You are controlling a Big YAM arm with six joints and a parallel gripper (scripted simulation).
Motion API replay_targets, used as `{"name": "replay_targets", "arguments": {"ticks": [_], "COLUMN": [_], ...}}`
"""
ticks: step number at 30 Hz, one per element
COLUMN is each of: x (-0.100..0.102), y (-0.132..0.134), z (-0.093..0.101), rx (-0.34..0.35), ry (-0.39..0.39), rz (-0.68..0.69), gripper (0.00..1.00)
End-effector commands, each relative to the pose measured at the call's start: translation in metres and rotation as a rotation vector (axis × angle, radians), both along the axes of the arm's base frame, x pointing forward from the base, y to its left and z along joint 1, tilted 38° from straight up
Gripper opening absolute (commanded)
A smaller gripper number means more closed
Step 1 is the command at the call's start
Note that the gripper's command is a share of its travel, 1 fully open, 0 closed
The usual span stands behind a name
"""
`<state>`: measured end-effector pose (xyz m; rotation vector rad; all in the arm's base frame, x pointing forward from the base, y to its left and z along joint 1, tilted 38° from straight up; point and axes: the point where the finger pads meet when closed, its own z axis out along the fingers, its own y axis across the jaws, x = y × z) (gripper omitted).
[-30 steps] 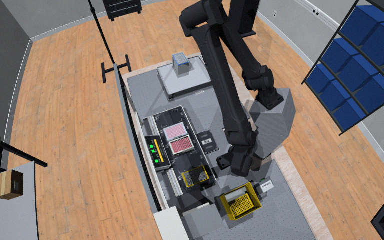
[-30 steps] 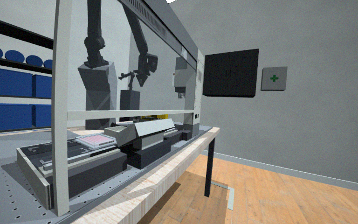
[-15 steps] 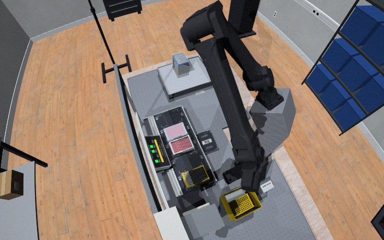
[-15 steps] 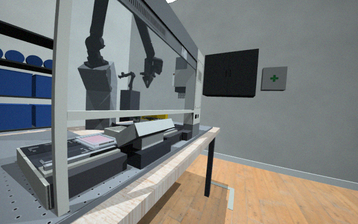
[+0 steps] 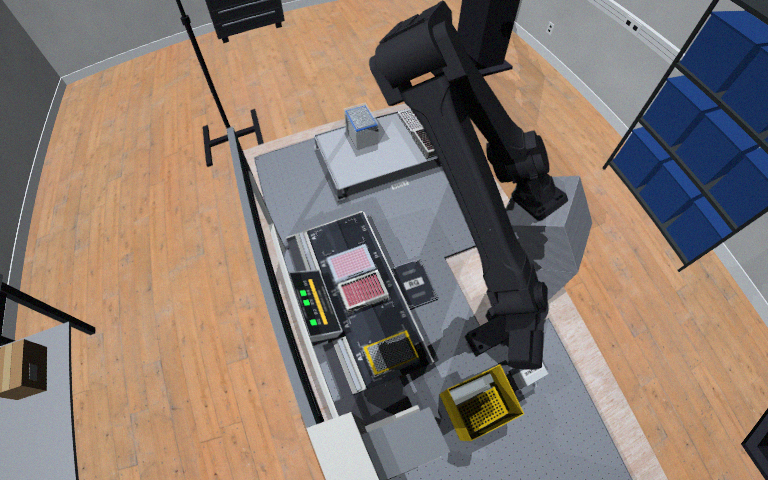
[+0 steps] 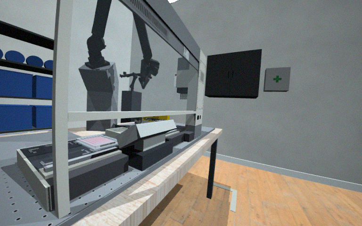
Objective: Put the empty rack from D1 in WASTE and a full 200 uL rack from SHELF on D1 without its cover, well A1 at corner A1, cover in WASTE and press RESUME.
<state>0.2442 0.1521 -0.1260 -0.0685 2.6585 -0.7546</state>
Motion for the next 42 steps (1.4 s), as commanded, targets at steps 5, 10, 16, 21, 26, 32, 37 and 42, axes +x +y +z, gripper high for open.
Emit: {"name": "replay_targets", "arguments": {"ticks": [5,10,16,21,26,32,37,42], "x": [-0.032,-0.046,-0.073,-0.095,-0.107,-0.110,-0.107,-0.106], "y": [0.006,0.004,0.000,-0.002,0.004,-0.009,-0.014,-0.018], "z": [-0.016,-0.022,-0.033,-0.042,-0.049,-0.054,-0.060,-0.064], "rx": [0.027,0.027,0.026,0.029,0.040,0.031,0.022,0.019], "ry": [-0.031,-0.031,-0.031,-0.033,-0.035,-0.039,-0.030,-0.027], "rz": [-0.010,-0.010,-0.011,-0.011,-0.012,-0.040,-0.026,-0.023], "gripper": [0.00,0.00,0.00,0.00,0.00,0.00,0.00,0.00]}}
